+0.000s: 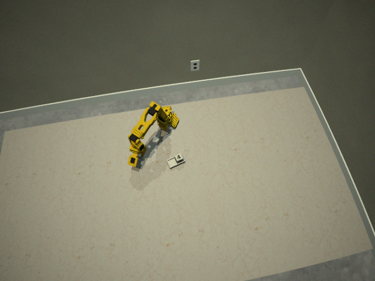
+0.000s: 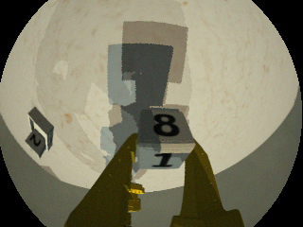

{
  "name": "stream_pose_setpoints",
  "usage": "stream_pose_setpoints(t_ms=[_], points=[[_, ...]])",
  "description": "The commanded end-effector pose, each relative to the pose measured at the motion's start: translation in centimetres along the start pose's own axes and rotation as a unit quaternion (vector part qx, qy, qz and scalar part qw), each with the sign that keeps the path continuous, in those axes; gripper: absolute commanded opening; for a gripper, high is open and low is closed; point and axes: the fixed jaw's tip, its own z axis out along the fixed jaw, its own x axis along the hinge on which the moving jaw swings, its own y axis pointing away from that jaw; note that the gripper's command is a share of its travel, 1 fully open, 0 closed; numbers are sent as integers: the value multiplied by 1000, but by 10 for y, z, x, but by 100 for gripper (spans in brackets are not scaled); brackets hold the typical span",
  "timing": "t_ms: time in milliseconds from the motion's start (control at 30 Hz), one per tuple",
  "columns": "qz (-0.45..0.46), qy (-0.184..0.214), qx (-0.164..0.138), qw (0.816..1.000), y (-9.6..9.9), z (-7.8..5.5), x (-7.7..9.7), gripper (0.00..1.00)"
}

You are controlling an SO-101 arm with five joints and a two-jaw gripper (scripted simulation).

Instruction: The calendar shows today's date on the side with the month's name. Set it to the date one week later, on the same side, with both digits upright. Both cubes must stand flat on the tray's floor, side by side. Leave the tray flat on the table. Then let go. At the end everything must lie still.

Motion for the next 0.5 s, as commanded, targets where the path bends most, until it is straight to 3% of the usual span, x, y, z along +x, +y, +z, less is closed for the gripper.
stream_pose_setpoints(t_ms=[0,467], points=[[9,-12,3,1000,-2,-3,-3,19],[9,-12,3,1000,-2,-3,-3,27]])
